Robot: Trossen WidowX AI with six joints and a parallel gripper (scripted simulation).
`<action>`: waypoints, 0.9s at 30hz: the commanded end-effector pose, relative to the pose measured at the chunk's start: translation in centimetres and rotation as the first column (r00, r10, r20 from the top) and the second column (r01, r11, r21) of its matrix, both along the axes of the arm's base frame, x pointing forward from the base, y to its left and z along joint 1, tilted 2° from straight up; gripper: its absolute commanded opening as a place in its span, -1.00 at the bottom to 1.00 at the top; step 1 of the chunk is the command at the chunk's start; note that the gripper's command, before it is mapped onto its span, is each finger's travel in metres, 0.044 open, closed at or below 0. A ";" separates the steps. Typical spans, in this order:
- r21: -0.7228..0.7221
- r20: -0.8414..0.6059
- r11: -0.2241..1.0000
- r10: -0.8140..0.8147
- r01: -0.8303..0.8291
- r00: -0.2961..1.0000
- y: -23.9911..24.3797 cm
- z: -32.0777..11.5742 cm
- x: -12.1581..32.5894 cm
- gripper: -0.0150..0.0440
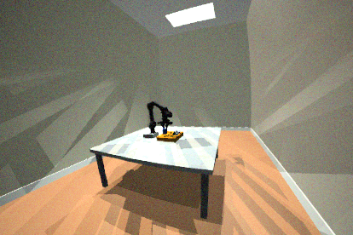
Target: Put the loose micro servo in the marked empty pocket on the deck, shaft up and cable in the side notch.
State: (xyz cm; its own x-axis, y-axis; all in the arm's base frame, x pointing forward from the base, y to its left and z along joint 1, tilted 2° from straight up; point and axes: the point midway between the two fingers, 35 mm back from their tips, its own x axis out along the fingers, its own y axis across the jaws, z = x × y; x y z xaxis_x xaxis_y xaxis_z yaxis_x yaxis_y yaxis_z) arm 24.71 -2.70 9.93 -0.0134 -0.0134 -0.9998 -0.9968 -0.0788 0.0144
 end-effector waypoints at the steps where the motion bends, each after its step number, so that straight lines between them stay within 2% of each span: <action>1: -0.005 0.011 0.995 -0.103 0.103 0.995 -0.2 0.2 0.2 -0.49; 13: -0.004 0.019 0.872 -0.490 0.490 0.872 -0.2 0.2 0.2 -0.49; 27: 0.000 0.026 0.549 -0.835 0.836 0.549 -0.2 0.2 0.2 -0.49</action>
State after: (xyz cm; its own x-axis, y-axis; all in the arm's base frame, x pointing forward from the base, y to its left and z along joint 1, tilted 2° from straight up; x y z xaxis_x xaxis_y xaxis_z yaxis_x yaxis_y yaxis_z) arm 24.81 -2.80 10.01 -0.0099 -0.0135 -0.9999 -0.6985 0.7156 -0.0028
